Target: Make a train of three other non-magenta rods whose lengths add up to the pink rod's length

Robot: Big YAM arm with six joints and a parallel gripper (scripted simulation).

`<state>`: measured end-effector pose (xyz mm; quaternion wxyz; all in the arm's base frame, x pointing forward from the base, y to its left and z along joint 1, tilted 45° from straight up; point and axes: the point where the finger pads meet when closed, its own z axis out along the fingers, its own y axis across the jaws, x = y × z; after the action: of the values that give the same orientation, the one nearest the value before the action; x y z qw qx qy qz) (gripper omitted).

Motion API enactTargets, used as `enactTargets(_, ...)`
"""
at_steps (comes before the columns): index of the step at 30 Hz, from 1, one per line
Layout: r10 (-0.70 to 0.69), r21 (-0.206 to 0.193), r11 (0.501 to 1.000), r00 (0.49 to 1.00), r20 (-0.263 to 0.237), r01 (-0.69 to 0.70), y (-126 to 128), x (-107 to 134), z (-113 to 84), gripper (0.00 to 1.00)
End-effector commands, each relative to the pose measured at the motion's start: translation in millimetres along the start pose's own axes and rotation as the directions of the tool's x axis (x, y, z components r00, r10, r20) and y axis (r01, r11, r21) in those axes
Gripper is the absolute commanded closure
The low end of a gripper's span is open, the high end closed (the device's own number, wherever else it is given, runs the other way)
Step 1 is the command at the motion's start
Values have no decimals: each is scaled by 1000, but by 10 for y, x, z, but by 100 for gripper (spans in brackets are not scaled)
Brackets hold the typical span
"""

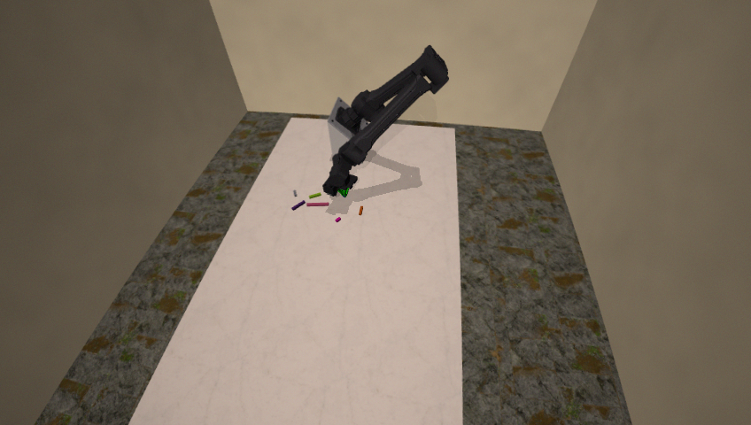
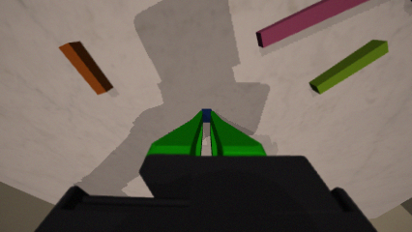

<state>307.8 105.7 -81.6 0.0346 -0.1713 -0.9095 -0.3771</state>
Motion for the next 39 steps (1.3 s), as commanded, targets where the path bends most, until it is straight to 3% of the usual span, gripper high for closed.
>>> enactTargets(1, 0, -2, 1000, 1000, 4, 0, 8, -8, 3, 96)
enactTargets(23, 0, -2, 1000, 1000, 4, 0, 8, -8, 3, 96)
enactTargets(30, 0, -2, 1000, 1000, 4, 0, 8, -8, 3, 84)
enactTargets(34, 0, -2, 1000, 1000, 4, 0, 8, -8, 3, 84)
enactTargets(39, 0, -2, 1000, 1000, 4, 0, 8, -8, 3, 77)
